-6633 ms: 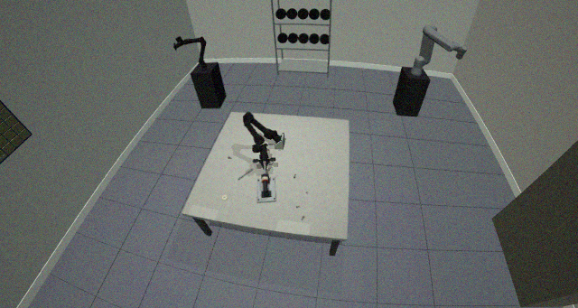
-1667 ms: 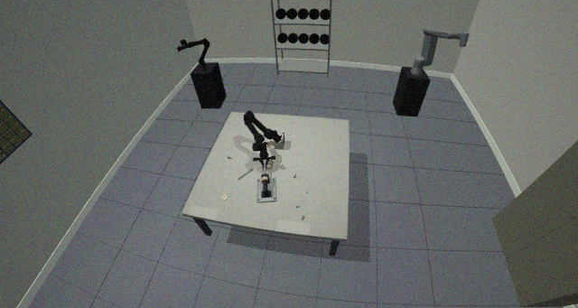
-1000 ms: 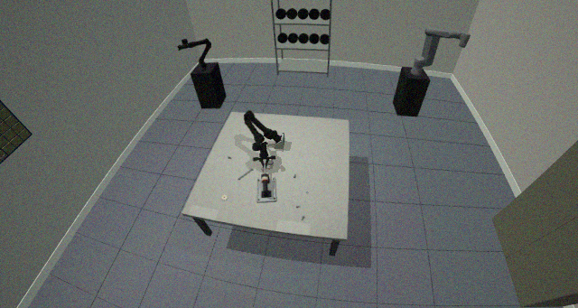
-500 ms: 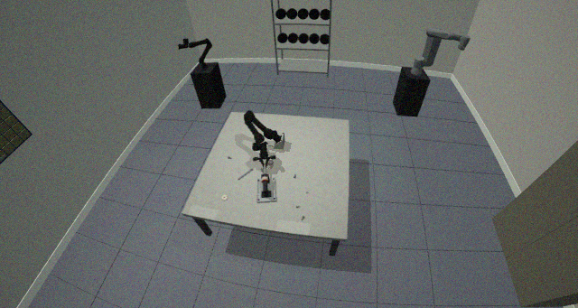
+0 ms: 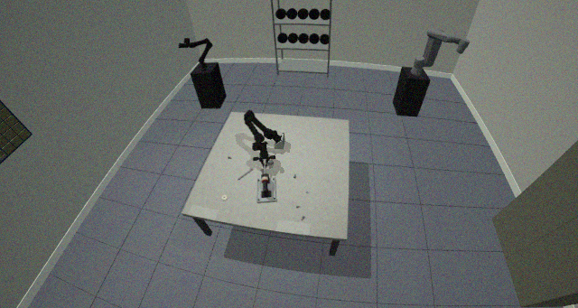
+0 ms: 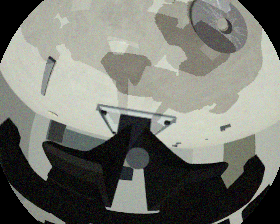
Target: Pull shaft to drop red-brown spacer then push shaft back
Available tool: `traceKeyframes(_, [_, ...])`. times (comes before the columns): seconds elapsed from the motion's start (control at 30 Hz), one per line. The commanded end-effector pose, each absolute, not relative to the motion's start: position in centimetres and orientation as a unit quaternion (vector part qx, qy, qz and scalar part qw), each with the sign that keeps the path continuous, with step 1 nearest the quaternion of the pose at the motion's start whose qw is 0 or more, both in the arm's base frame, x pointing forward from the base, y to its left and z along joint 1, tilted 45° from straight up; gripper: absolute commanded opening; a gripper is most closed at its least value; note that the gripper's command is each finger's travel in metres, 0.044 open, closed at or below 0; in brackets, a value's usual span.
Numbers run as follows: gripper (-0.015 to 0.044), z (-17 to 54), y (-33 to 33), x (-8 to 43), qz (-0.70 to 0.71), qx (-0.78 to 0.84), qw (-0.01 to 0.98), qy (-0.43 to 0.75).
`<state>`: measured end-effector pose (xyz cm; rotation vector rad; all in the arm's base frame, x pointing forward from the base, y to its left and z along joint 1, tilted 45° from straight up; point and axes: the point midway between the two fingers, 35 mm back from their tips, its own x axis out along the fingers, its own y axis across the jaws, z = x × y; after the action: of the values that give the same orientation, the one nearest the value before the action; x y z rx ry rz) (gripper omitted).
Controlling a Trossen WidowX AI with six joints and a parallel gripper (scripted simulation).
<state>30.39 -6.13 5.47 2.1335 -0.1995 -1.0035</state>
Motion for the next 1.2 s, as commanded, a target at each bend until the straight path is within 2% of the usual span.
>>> traceKeyframes(0.0, [0.0000,5.48,-6.13,30.33,-0.393,0.834,0.381,-0.077])
traceKeyframes(1.17, [0.0000,5.54,-6.17,29.93,-0.393,0.834,0.381,-0.077])
